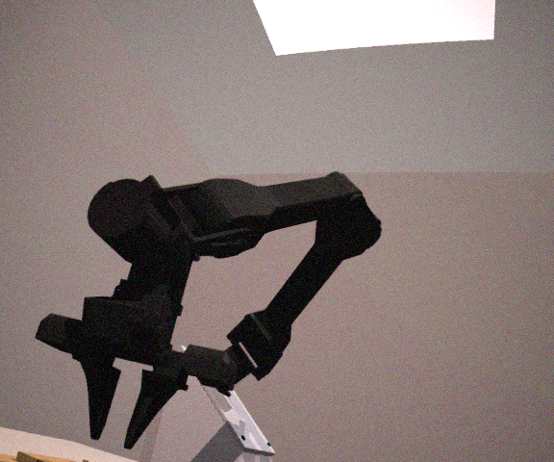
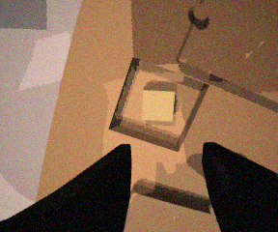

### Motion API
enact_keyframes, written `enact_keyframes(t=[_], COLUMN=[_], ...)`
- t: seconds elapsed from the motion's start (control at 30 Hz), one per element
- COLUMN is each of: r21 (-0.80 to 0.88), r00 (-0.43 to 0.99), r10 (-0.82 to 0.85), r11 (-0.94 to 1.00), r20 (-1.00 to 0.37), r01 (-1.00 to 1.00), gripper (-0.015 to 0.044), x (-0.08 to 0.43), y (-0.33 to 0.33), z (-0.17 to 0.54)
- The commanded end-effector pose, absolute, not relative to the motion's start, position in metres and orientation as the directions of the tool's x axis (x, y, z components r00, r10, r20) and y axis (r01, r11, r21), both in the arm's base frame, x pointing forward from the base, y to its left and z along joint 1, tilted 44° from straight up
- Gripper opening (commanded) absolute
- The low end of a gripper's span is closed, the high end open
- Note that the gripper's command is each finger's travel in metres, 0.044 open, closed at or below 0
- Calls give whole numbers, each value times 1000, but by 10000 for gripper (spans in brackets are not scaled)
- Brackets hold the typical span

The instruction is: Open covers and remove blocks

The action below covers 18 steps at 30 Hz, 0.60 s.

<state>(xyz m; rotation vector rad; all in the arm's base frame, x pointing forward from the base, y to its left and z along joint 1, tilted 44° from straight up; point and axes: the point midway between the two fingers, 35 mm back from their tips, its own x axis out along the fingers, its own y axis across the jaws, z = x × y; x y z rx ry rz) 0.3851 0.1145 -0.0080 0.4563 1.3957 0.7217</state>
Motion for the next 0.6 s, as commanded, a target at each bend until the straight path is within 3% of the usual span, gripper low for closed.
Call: enact_keyframes(t=[0.0, 0.57], r21=[670, 595], r00=[18, 18], r10=[697, 697], r11=[696, 625], r20=[-717, -717], r01=[-257, -506], gripper=[144, 144], x=[385, 386], y=[116, 120], z=[-8, -13])
